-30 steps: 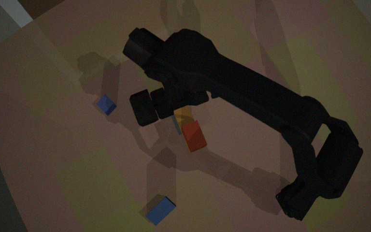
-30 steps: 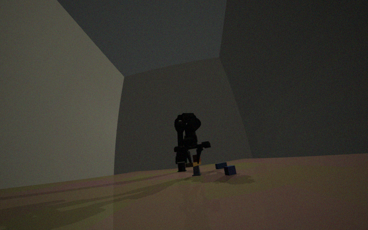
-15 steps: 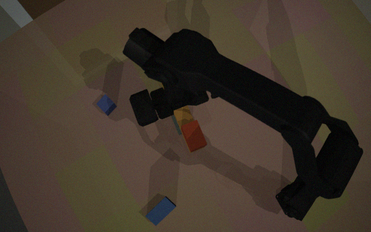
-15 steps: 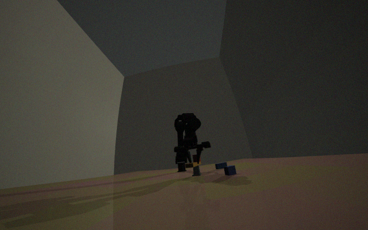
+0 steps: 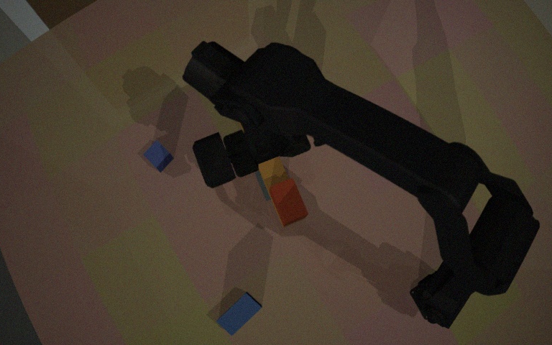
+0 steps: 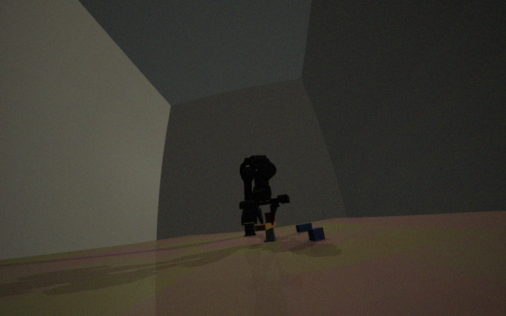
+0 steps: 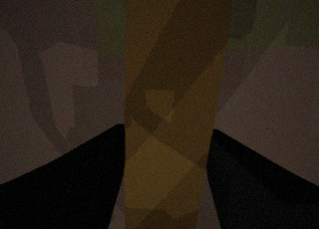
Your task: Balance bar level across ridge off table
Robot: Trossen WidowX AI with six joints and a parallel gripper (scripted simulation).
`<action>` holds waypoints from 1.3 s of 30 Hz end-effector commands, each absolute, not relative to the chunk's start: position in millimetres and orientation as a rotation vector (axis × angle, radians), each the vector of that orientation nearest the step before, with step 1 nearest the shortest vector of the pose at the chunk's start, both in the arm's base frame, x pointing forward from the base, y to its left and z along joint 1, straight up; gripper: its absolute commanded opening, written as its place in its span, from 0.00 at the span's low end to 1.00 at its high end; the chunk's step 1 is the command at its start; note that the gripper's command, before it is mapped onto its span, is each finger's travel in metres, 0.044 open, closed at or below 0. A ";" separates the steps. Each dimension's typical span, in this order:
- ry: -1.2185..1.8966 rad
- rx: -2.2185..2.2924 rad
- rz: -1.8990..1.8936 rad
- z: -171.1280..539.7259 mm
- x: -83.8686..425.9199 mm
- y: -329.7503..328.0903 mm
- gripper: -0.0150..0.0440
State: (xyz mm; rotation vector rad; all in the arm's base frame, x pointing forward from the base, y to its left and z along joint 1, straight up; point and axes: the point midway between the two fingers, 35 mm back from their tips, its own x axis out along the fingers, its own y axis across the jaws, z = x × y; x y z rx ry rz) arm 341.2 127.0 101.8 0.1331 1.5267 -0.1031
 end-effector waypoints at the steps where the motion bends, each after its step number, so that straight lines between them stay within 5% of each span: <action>1: 1.527 0.133 -0.103 101.7 341.1 127.0 0.25; 26: 1.527 0.133 -0.103 101.7 341.1 127.0 0.25; 32: 1.527 0.133 -0.103 101.7 341.1 127.0 0.52; 39: 1.527 0.133 -0.103 101.7 341.1 127.0 0.54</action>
